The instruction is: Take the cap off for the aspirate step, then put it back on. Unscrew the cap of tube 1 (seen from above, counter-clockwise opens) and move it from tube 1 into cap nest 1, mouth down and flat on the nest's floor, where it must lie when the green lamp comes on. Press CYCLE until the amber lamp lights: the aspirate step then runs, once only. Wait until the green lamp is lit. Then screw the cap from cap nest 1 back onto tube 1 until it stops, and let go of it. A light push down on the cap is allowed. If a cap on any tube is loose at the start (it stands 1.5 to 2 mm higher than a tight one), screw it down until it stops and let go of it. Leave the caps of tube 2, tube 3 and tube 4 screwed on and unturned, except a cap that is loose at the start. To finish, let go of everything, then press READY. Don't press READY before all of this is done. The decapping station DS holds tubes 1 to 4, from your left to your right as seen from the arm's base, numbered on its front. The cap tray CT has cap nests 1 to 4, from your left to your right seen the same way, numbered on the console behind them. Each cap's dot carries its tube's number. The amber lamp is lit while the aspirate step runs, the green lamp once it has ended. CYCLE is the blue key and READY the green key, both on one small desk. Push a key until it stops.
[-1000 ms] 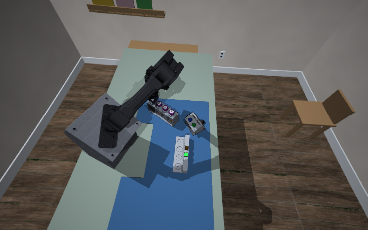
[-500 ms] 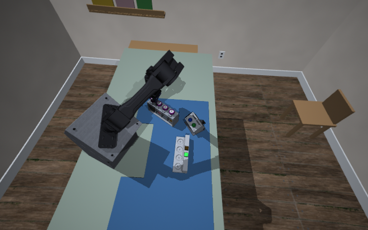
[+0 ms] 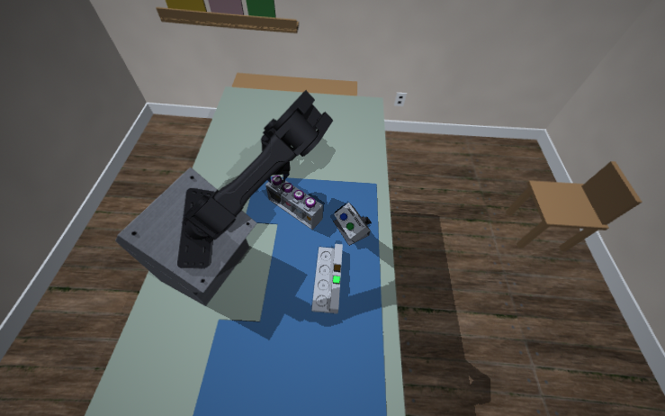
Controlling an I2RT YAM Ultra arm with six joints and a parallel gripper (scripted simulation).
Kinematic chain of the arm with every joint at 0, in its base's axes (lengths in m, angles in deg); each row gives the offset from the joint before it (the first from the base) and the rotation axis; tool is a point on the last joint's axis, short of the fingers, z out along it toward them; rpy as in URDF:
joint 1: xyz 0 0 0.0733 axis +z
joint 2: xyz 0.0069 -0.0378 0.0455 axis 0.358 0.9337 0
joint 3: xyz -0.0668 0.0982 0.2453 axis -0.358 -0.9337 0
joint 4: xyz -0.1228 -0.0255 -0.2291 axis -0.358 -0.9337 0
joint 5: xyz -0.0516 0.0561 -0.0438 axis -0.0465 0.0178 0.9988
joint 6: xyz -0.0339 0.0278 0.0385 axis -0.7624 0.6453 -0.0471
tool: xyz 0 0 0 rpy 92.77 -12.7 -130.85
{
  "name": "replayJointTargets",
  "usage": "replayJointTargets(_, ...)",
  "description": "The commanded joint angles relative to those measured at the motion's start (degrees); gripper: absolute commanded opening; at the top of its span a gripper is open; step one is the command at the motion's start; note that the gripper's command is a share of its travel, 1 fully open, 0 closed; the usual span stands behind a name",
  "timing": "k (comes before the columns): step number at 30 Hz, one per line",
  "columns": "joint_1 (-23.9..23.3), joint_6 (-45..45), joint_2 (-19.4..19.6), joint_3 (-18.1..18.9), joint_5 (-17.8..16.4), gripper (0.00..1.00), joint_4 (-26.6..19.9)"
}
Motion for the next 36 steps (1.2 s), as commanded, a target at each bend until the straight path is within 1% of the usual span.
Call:
replayJointTargets(1,0.5,-12.8,-0.4,0.0,0.0,0.49,0.0)
replayJointTargets(3,0.5,-14.5,-0.4,0.0,0.0,0.49,0.0)
replayJointTargets(9,0.5,-14.4,-0.4,0.0,0.0,0.49,0.1)
replayJointTargets(10,0.5,-14.4,-0.4,0.0,0.0,0.00,0.1)
replayJointTargets(24,0.5,-14.4,-0.4,0.0,0.0,0.00,0.1)
replayJointTargets(34,0.5,14.2,-0.3,0.0,0.0,0.00,0.2)
replayJointTargets(36,0.5,14.2,-0.3,0.0,0.0,0.00,0.2)
